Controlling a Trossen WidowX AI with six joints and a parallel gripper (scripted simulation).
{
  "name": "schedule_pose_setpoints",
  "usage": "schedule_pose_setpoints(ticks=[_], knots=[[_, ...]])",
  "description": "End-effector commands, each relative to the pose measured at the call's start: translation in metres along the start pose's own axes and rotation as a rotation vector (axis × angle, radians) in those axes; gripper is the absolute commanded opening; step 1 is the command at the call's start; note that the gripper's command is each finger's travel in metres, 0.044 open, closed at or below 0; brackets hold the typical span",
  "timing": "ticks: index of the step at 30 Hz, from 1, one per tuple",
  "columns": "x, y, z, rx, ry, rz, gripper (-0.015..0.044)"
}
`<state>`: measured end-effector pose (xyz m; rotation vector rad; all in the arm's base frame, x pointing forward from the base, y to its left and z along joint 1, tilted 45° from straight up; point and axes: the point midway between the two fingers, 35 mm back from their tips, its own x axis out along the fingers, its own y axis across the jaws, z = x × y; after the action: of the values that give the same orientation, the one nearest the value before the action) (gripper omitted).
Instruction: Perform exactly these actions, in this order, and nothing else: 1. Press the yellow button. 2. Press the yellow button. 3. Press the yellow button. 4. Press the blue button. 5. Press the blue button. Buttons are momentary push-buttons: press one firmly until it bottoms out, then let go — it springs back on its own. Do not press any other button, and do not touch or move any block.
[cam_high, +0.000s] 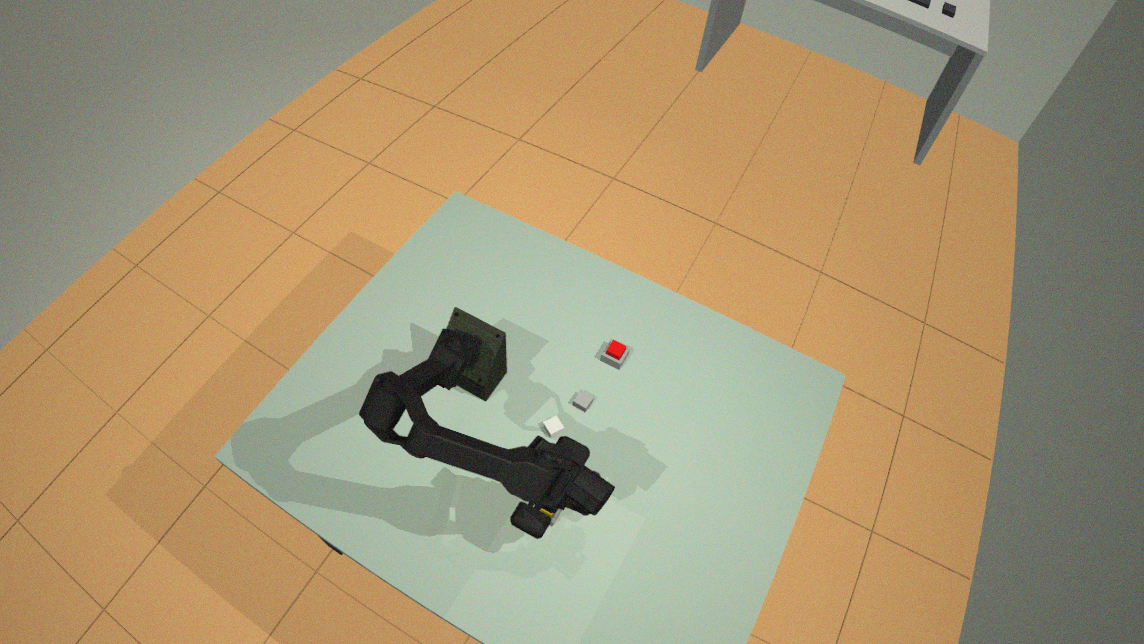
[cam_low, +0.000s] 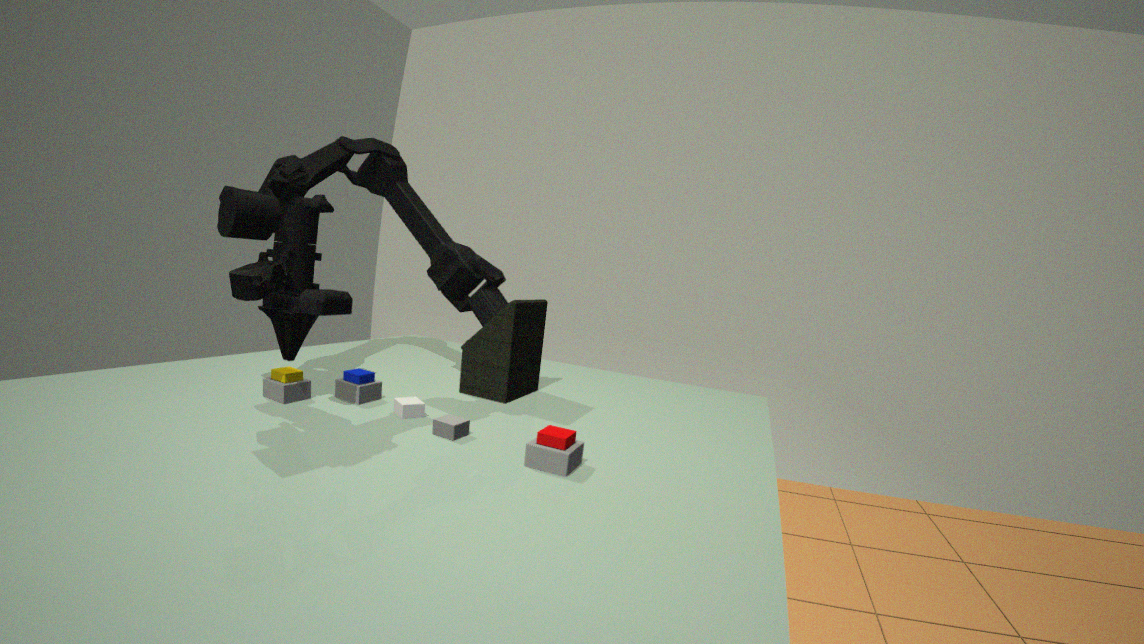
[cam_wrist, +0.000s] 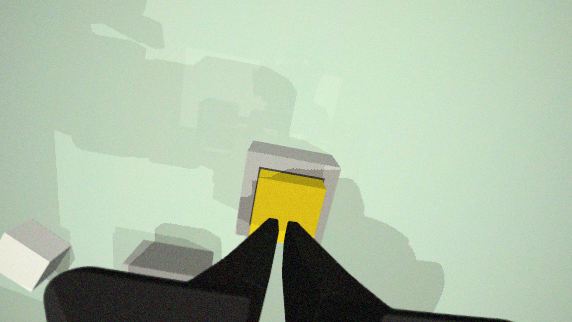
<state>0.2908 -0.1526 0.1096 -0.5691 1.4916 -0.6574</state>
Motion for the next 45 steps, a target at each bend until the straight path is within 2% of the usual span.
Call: schedule_pose_setpoints(ticks=[1,25,45], knots=[[-0.011,-0.002,0.000,0.009,-0.001,-0.004,0.0020],[0.022,-0.002,0.000,0.009,-0.001,-0.005,0.0020],[0.022,-0.002,0.000,0.009,-0.001,-0.005,0.0020]])
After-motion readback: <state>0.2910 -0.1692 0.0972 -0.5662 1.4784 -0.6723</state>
